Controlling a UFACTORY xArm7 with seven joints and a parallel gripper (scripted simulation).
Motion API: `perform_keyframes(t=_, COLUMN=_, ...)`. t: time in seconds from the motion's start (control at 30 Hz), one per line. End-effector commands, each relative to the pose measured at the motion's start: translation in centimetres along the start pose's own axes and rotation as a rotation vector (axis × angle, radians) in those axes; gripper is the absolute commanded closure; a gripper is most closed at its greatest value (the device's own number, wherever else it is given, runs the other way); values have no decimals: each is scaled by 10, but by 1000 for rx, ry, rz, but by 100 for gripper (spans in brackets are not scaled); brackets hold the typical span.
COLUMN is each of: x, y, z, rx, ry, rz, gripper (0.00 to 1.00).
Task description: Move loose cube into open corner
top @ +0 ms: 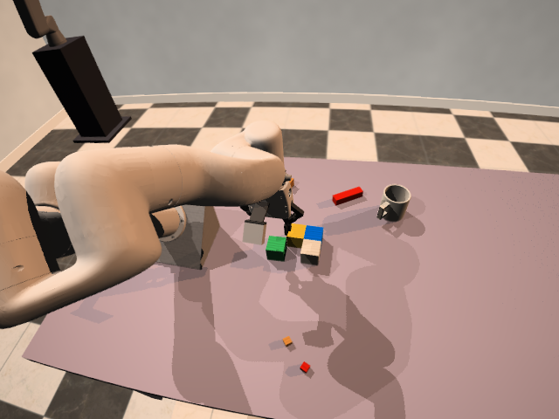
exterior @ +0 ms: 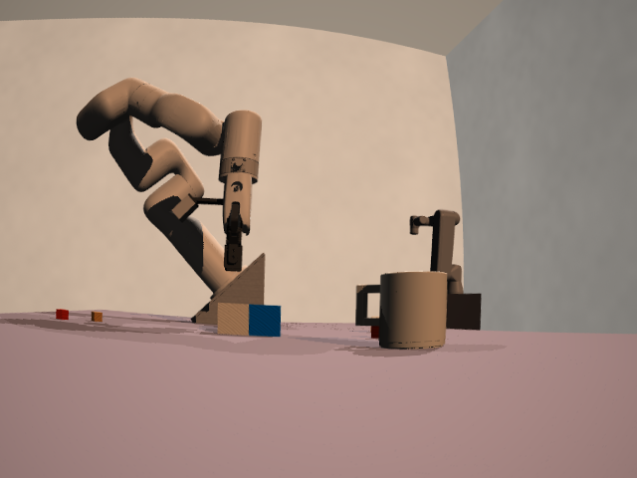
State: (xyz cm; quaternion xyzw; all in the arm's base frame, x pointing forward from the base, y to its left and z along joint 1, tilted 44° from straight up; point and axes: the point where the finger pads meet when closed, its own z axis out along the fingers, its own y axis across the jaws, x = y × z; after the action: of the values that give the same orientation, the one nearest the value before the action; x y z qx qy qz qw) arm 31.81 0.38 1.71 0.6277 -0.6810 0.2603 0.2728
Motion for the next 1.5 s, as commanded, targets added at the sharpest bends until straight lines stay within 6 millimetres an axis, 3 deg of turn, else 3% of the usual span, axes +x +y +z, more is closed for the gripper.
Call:
perform_keyframes(t=0.0, x=-1, y=-1, z=-2, rx=4, ry=-2, rz=0, gripper=100)
perform_keyframes(t=1.1, x=-1, y=0, z=-2, rx=4, ry=-2, rz=0, gripper=100)
perform_keyframes(t=1.3, x=1, y=49, z=-2, rx=4, ry=-3, rz=0, gripper=100)
perform_keyframes(t=1.47, x=1, y=53, z=-1, rx=4, ry=-2, rz=0, gripper=100)
